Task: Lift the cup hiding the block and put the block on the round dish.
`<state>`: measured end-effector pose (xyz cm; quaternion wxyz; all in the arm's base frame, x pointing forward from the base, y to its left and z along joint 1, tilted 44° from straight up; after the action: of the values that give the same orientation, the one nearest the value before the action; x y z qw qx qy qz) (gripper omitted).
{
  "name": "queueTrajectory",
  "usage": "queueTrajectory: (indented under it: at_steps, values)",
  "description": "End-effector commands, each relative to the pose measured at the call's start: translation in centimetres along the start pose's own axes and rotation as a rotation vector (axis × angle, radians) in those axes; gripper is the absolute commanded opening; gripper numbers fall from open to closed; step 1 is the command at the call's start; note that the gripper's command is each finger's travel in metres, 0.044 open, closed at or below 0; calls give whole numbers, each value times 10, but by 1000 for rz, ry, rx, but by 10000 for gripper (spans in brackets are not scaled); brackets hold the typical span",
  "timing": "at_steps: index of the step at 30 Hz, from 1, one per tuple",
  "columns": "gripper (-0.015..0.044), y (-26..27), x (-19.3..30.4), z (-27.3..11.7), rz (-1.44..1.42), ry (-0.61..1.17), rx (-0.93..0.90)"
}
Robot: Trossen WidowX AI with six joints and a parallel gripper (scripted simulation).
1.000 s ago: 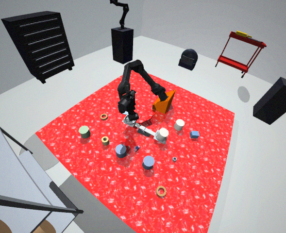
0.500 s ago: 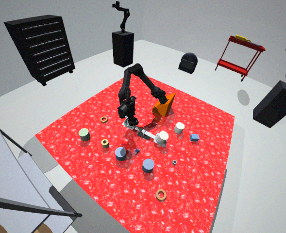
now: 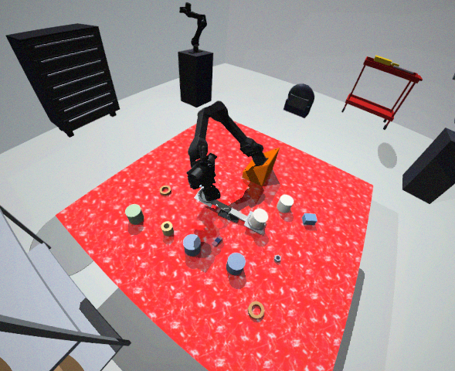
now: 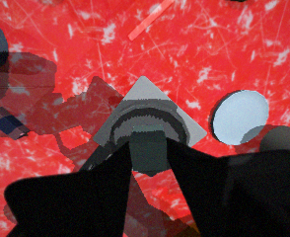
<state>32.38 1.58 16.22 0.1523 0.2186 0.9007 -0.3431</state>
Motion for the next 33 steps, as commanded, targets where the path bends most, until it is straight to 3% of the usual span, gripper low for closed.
queueTrajectory:
  at_steps: [1, 16, 33]
  values:
    - [0, 2, -1, -12, 1, -3, -3]
    - [0, 1, 0, -92, 0, 0, -3]
    - [0, -65, -8, -51, 2, 25, -30]
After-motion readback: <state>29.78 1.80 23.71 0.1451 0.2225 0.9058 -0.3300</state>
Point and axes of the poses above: the point midway between the two fingers, 35 mm back from their tips, its own z axis out along the fingers, its own y axis across the jaws, x = y × z, the point moved 9 cm from there along -z, back along the fingers, and after that the axes turned 4 degrees about -z, right-handed, at the moved point
